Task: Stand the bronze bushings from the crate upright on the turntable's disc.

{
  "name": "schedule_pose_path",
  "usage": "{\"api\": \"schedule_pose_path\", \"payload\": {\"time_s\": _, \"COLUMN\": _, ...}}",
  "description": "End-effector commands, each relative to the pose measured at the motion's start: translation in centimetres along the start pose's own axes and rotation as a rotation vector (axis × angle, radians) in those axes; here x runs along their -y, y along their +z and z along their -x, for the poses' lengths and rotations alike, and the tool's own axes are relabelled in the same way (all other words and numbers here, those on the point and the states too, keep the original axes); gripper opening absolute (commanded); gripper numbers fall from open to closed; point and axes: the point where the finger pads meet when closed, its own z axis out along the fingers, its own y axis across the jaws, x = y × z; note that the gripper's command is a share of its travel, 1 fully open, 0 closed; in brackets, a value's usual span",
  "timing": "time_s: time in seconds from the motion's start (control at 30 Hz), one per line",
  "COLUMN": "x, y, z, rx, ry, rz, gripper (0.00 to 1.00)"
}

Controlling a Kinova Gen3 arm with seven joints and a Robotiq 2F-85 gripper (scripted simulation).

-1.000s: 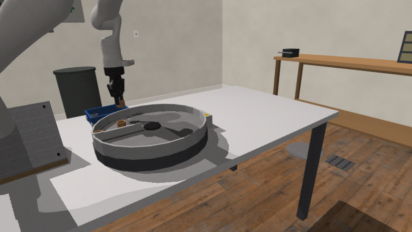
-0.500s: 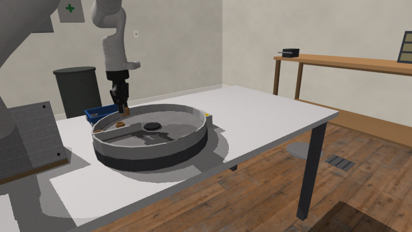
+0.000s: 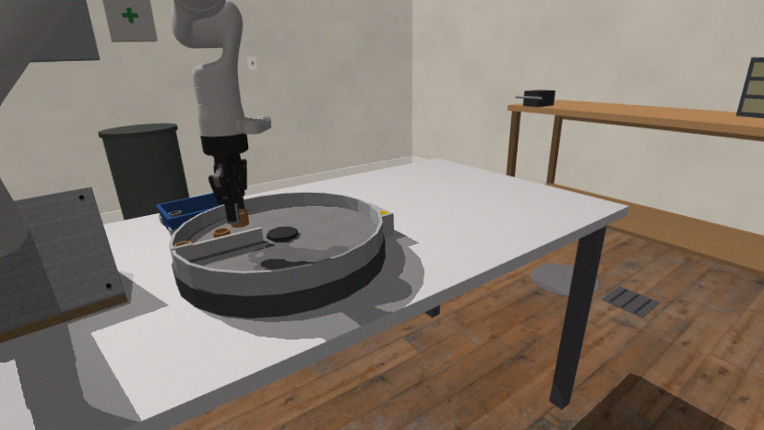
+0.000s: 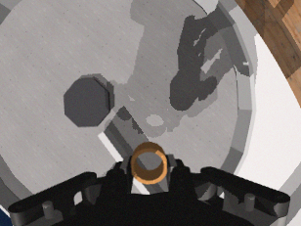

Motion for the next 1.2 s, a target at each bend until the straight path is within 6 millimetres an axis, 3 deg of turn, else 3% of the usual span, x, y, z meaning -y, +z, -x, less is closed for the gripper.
{"api": "schedule_pose_path", "payload": {"time_s": 0.0, "x": -1.0, "y": -0.2, "z": -0.8, "rx": -0.003, "ry": 0.017, "rz": -0.006, "gripper": 0.00}}
{"api": "schedule_pose_path", "payload": {"time_s": 0.33, "x": -2.2, "y": -0.2, "z": -1.4, "rx": -0.003, "ry": 0.017, "rz": -0.006, "gripper": 0.00}}
{"api": "schedule_pose_path", "payload": {"time_s": 1.17, "x": -2.3, "y": -0.2, "z": -1.4, "rx": -0.003, "ry": 0.017, "rz": -0.006, "gripper": 0.00}}
